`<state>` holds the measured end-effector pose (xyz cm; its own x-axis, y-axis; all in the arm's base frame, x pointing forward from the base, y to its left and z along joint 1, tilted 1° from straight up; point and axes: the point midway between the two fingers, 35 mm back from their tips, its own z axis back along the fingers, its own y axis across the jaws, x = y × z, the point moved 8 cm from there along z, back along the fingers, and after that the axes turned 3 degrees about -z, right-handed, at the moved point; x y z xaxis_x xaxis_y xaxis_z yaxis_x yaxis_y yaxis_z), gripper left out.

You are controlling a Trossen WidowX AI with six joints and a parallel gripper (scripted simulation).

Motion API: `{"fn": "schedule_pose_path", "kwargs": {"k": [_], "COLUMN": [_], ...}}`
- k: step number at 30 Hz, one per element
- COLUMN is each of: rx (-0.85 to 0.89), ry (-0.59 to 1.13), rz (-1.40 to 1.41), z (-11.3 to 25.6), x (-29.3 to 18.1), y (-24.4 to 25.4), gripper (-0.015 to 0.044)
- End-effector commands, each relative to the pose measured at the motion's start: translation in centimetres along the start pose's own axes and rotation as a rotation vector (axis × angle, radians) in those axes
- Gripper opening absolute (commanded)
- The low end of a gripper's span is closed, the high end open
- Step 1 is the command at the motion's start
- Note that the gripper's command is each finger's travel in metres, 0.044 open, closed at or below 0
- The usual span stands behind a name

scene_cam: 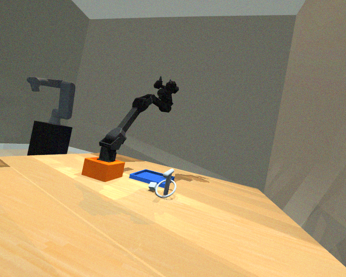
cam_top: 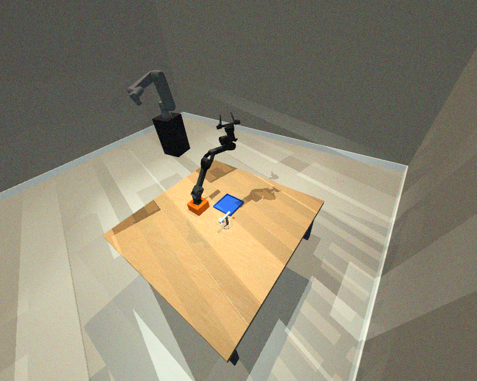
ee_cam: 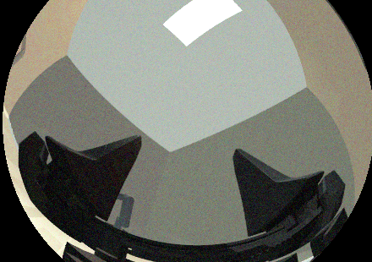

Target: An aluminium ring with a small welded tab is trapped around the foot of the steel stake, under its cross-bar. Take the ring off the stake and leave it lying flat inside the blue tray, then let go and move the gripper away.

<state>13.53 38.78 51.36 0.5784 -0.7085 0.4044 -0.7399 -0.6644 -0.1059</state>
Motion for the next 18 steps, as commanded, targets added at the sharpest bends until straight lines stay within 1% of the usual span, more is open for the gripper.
{"fn": "schedule_pose_path", "kwargs": {"k": [1, 3, 7, 8, 18], "rx": [0.000, -0.015, -0.100, -0.123, -0.349], "ry": [0.000, 0.004, 0.028, 0.034, 0.098], "rz": [0.000, 0.005, 0.032, 0.040, 0.115], "z": [0.0, 0.2, 1.1, 1.4, 4.5], "x": [0.0, 0.1, 1.0, 1.2, 3.4], "y": [0.0, -0.2, -1.3, -1.6, -4.1], "gripper": [0.0374, 0.0321, 0.0216, 0.0200, 0.0200]}}
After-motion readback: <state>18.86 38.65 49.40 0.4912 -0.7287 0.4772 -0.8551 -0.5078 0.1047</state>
